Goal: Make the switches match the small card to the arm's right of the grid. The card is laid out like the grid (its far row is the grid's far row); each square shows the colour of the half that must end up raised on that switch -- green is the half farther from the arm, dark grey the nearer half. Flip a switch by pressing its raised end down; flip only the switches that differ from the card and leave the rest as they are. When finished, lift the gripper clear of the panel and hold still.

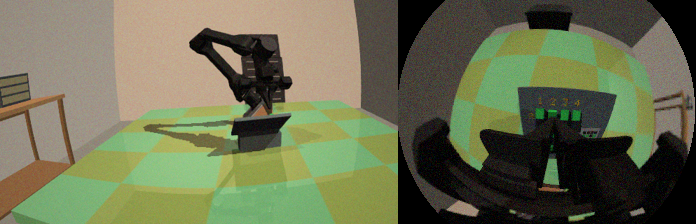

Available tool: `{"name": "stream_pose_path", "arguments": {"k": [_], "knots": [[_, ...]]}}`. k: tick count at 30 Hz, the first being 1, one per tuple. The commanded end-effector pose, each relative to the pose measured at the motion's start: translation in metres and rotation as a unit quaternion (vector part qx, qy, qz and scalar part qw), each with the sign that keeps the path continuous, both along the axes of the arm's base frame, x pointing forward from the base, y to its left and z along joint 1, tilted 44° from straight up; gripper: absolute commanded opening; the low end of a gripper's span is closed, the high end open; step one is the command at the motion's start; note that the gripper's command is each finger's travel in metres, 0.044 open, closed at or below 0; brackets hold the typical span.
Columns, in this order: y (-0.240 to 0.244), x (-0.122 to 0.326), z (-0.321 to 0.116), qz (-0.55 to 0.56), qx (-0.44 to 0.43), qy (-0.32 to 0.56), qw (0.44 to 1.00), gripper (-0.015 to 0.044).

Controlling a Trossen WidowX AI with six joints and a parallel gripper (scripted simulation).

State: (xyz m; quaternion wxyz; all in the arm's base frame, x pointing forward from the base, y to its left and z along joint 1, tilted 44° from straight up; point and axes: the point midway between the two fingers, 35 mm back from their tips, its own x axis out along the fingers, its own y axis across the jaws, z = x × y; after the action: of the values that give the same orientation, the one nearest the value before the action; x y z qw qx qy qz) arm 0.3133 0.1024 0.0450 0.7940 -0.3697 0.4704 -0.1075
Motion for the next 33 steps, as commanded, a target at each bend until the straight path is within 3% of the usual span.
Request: {"name": "stream_pose_path", "arguments": {"k": [1, 33], "knots": [[-0.0025, -0.0003, -0.0046, 0.002, -0.002, 0.005, 1.0, 0.0], [-0.0088, 0.0068, -0.0129, 0.002, -0.002, 0.004, 1.0, 0.0]]}}
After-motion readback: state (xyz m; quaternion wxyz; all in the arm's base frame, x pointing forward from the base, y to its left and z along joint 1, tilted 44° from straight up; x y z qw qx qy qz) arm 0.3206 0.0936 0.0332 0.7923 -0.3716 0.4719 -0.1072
